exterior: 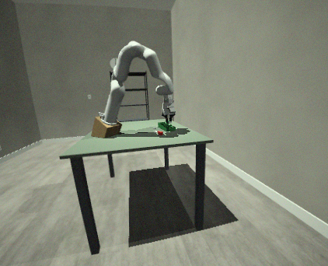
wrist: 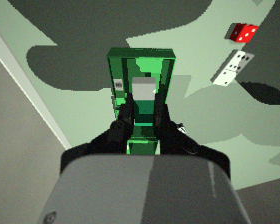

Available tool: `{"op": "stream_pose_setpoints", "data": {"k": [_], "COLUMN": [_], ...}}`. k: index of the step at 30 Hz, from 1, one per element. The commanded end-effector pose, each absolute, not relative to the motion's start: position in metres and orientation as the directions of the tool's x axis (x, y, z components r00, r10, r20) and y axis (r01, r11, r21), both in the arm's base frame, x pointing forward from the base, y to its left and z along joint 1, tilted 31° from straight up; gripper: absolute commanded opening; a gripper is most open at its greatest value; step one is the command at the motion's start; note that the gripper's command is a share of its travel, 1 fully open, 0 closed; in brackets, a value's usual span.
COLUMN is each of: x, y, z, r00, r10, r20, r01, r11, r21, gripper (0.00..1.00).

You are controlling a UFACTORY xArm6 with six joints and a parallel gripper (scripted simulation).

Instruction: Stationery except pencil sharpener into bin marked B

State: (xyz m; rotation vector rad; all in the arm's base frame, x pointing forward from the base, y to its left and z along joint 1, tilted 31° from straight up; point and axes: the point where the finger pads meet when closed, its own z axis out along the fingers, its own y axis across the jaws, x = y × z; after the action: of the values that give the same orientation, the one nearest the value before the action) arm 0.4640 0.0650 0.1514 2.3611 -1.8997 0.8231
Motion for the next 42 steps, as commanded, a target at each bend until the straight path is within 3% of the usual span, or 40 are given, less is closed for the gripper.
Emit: {"op": "stream_pose_setpoints", "data": {"k": [1, 42], "x": [0.465, 0.474], "y": [0.066, 0.057], "z": [0.153, 0.123], "r00": [0.094, 0.094], "r10": [-0.916, -0.916], "r20": [0.39, 0.39], "r01": [-0.911, -0.911], "r11": [-0.237, -0.237], "r21": [-0.337, -0.337], "gripper": [0.0, 0.0]}}
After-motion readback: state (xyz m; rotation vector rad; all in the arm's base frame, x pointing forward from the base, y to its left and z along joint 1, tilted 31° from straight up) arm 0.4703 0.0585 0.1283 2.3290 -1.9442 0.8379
